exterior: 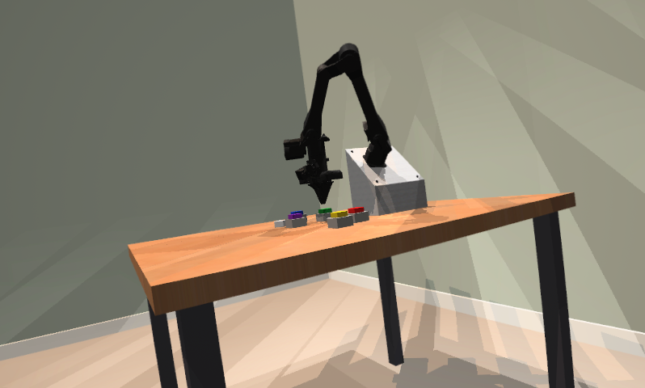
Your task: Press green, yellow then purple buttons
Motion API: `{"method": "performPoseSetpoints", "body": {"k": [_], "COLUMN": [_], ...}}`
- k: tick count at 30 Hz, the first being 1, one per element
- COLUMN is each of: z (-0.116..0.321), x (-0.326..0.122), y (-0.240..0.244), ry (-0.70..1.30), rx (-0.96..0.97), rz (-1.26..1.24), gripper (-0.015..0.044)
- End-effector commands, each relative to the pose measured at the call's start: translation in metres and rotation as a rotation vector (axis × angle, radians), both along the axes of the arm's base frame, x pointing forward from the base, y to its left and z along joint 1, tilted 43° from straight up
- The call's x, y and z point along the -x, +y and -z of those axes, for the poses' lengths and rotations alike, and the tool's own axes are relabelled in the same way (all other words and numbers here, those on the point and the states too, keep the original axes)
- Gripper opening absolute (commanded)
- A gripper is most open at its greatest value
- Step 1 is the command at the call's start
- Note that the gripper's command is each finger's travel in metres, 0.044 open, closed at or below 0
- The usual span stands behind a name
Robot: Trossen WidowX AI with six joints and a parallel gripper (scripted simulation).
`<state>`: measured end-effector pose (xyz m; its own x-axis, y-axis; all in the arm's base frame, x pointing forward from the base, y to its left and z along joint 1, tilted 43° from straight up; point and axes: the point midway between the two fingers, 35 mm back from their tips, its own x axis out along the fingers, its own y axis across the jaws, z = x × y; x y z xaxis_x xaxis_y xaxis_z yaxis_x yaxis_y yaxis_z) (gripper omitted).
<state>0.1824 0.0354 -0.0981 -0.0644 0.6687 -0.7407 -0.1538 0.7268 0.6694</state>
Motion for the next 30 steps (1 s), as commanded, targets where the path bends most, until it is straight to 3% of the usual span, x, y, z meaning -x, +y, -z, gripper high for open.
{"method": "performPoseSetpoints", "body": {"k": [1,30], "z": [0.004,0.016], "x": [0.003,0.005], "y": [0.006,0.018], "ry": [0.008,0.009], "rx": [-0.006,-0.008], "rz": [0.002,0.002], "gripper": [0.002,0.002]}}
